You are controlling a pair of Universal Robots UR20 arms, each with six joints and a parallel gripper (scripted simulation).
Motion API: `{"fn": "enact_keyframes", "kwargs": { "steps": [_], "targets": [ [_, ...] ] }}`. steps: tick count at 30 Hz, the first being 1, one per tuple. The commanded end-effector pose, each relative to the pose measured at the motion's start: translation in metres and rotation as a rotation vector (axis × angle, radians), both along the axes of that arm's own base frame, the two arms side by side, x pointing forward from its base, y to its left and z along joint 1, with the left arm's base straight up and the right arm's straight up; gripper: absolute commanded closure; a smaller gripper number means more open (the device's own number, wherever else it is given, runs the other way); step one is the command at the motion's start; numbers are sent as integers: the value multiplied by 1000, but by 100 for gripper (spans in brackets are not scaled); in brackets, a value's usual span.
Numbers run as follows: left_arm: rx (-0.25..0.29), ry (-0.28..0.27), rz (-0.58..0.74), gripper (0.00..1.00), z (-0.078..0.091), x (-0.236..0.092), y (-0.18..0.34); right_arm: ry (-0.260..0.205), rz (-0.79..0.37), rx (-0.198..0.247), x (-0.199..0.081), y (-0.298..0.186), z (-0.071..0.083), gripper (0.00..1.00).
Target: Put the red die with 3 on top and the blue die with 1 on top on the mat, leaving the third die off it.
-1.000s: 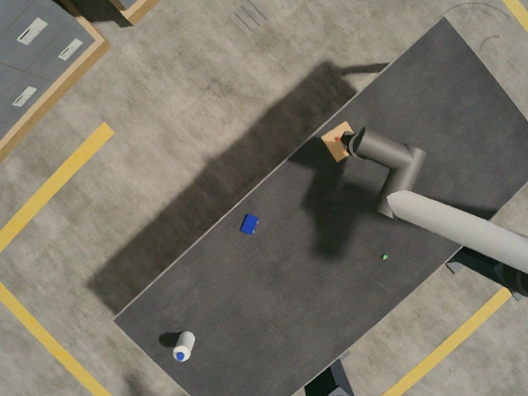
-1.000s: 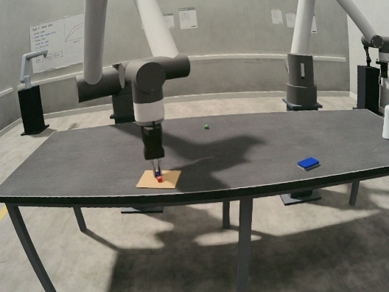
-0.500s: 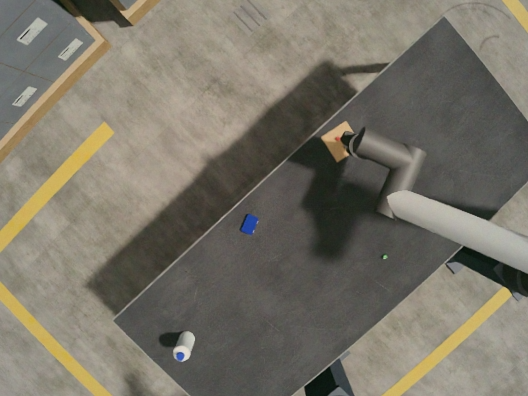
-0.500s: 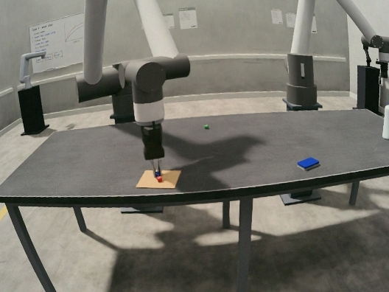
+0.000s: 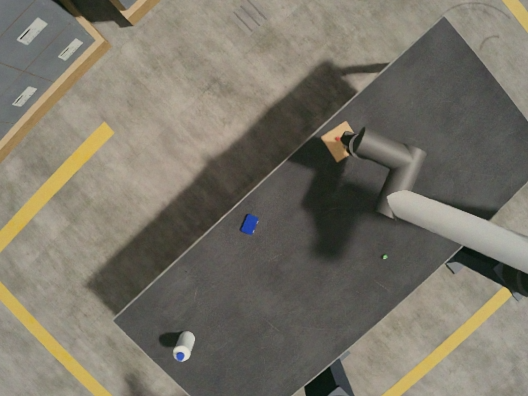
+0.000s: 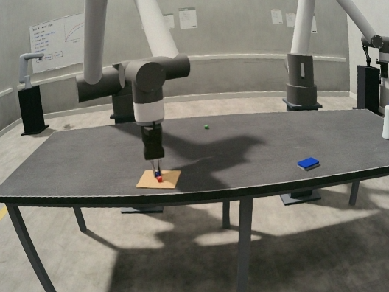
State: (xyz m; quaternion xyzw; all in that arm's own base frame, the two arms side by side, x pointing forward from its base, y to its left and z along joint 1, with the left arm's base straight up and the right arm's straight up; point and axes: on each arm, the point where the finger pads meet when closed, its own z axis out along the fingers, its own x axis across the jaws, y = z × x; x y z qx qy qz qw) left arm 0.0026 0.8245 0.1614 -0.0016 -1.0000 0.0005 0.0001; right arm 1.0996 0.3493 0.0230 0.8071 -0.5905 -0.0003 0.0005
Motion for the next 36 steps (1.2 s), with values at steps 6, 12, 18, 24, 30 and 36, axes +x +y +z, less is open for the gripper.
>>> {"fn": "enact_keyframes", "kwargs": {
  "steps": [6,12,18,24,30,36],
  "targets": [
    [1,0,0,0,1,0,0,-1,0,0,1,0,1,54],
    [1,0,0,0,1,0,0,-1,0,0,1,0,1,42],
    [1,0,0,0,1,0,0,-1,0,0,1,0,1,36],
    [1,0,0,0,1,0,0,-1,0,0,1,0,1,36],
    [1,0,0,0,1,0,0,-1,0,0,0,0,6,36],
    [1,0,0,0,1,0,0,-1,0,0,0,0,19,36]
  ]
}}
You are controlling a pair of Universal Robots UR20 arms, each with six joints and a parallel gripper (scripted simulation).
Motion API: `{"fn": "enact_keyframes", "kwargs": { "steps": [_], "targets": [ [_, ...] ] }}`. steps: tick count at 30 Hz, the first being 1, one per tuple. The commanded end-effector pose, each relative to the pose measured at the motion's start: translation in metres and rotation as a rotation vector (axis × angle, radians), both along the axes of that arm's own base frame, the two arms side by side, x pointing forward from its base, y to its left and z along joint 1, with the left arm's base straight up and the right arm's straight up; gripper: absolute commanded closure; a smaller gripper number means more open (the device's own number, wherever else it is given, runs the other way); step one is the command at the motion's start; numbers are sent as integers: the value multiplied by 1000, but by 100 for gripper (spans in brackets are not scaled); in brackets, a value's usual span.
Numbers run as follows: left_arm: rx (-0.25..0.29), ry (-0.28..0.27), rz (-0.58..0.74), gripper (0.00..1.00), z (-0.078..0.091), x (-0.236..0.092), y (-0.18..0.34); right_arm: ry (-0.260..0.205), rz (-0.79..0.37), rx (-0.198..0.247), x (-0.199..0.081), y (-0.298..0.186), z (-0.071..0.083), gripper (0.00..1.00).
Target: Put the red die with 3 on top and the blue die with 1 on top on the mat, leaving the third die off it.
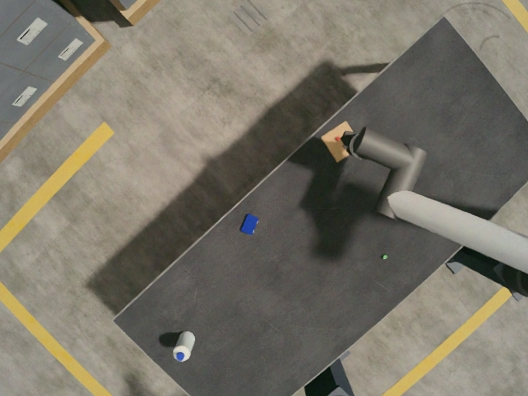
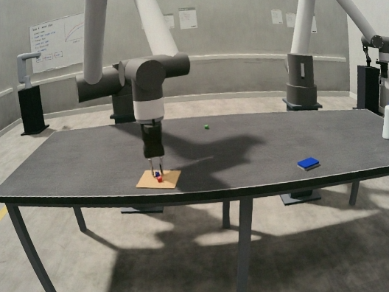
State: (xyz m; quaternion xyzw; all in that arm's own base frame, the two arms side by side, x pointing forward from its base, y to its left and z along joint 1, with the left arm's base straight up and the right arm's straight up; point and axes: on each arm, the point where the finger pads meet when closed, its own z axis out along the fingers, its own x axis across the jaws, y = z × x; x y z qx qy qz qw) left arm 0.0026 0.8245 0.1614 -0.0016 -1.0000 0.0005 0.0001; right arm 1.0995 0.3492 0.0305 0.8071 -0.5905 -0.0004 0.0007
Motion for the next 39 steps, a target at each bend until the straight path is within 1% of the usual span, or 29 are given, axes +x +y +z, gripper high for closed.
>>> {"fn": "enact_keyframes", "kwargs": {
  "steps": [1,9,13,15,19,22,23,39],
  "targets": [
    [1,0,0,0,1,0,0,-1,0,1,1,0,16,36],
    [1,0,0,0,1,0,0,-1,0,1,1,0,59,36],
    [1,0,0,0,1,0,0,-1,0,1,1,0,75,36],
    [1,0,0,0,1,0,0,-1,0,1,1,0,75,36],
    [1,0,0,0,1,0,0,-1,0,1,1,0,83,36],
    [1,0,0,0,1,0,0,-1,0,1,1,0,83,36],
    [1,0,0,0,1,0,0,-1,0,1,1,0,83,0],
    [1,0,0,0,1,0,0,-1,0,1,1,0,83,0]
  ]
}}
